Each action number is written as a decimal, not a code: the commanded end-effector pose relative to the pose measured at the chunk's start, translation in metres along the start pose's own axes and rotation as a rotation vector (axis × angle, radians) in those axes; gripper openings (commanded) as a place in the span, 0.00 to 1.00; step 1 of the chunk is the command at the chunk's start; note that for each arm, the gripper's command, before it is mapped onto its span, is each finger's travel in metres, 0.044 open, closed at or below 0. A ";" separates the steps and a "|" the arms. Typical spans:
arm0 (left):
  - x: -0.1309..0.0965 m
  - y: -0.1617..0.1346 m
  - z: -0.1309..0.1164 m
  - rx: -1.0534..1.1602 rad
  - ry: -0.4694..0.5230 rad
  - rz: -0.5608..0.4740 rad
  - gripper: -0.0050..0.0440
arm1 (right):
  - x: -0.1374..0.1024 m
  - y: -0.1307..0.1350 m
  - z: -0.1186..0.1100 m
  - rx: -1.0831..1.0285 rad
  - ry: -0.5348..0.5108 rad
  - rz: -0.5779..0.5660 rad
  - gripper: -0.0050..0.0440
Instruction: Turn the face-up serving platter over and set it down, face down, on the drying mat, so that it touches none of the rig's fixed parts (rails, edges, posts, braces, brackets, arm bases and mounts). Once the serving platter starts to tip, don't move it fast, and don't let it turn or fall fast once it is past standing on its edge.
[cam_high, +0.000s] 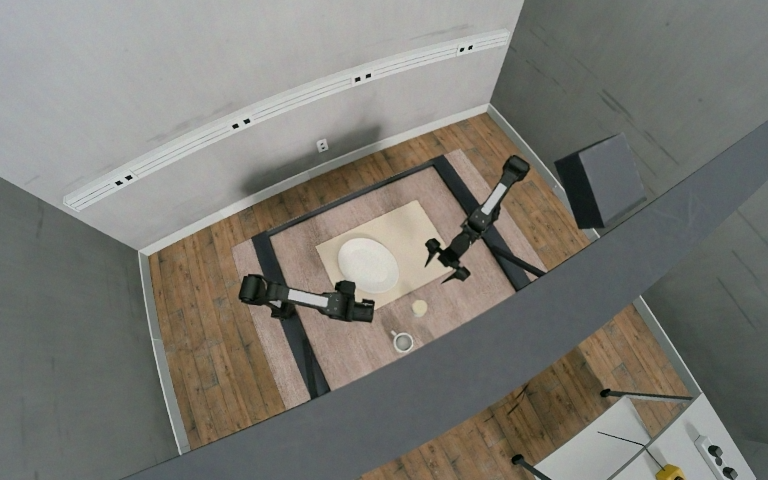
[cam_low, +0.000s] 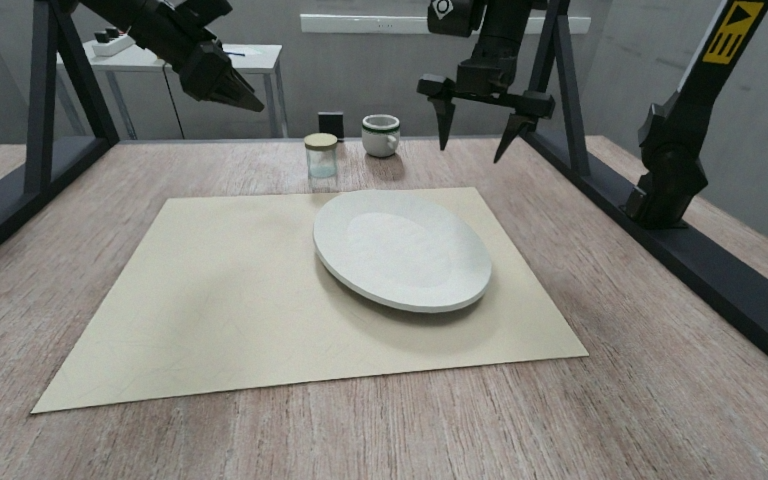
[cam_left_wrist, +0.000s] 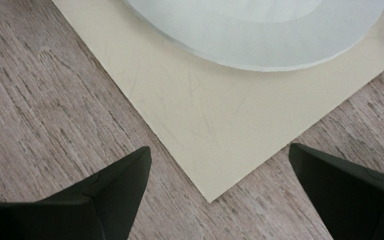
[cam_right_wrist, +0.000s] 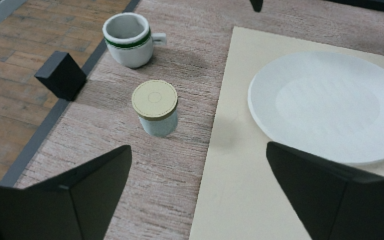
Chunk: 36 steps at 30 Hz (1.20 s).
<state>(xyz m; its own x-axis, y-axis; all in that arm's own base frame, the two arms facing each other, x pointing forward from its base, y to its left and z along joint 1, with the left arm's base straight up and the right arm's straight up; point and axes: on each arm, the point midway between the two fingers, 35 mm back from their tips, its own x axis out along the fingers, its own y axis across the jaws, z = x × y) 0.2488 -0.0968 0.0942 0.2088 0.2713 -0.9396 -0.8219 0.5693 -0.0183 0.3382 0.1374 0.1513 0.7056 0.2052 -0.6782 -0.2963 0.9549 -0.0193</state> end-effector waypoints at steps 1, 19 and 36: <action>-0.005 -0.003 0.002 -0.007 -0.003 -0.022 0.43 | -0.006 0.000 0.011 0.005 -0.034 0.001 0.92; 0.007 0.004 0.013 0.416 -0.086 -0.100 0.43 | 0.007 -0.048 0.022 0.009 -0.056 0.061 0.92; 0.020 0.012 0.021 0.892 -0.218 -0.133 0.43 | 0.008 -0.109 0.026 0.005 -0.122 0.115 0.92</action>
<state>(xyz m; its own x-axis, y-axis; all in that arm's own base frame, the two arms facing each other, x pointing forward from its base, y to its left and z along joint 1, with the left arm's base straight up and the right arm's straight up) 0.2523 -0.0704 0.0773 0.4079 0.2675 -0.8730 -0.1288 0.9634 0.2350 0.3848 0.0434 0.1511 0.7170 0.3227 -0.6179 -0.3591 0.9307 0.0695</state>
